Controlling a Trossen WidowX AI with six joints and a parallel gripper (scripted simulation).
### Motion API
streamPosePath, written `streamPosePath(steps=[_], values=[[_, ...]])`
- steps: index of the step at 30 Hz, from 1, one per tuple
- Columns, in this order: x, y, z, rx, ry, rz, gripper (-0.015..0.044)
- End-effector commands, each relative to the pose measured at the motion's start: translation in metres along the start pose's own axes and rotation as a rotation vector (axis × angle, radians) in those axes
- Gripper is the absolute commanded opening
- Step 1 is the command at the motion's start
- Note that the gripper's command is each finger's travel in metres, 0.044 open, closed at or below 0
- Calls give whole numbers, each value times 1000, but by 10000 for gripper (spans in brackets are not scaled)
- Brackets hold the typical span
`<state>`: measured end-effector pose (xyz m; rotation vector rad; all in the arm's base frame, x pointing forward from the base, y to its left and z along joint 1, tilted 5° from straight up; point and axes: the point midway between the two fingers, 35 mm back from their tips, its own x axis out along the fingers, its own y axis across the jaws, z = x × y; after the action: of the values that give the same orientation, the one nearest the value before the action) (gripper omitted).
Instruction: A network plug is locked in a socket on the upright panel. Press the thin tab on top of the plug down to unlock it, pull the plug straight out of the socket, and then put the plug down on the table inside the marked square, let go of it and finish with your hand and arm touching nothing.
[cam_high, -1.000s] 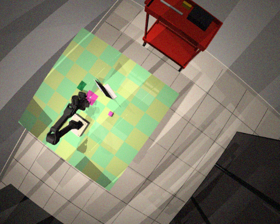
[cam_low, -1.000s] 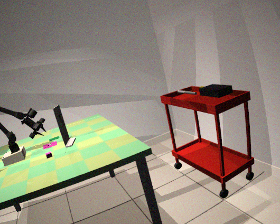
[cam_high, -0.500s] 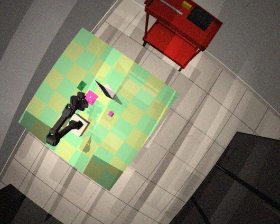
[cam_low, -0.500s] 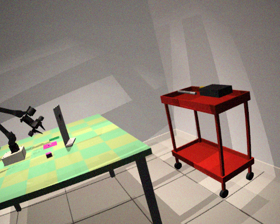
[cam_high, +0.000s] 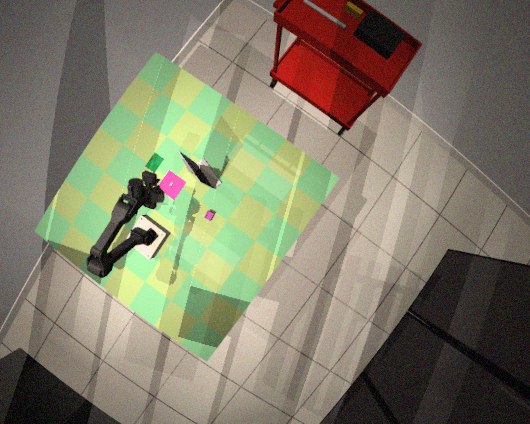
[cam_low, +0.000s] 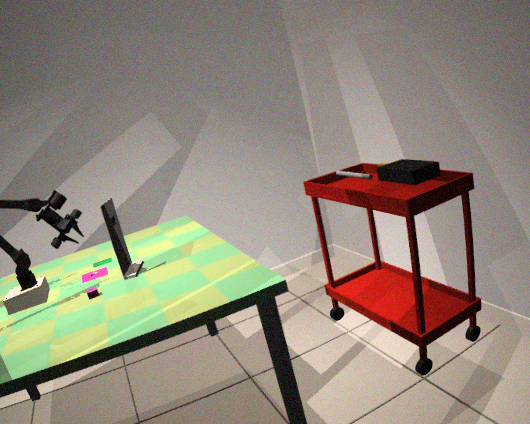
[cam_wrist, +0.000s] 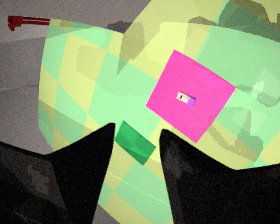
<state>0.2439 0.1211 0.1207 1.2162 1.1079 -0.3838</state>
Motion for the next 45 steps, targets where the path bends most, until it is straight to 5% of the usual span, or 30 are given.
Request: streamPosePath(steps=[1, 17, 28, 45], values=[[-15, 9, -1, -4, 5, 4, 156], [-56, 28, -1, -5, 7, 4, 156], [-56, 28, -1, -5, 7, 4, 440], [-56, 28, -1, -5, 7, 4, 440]])
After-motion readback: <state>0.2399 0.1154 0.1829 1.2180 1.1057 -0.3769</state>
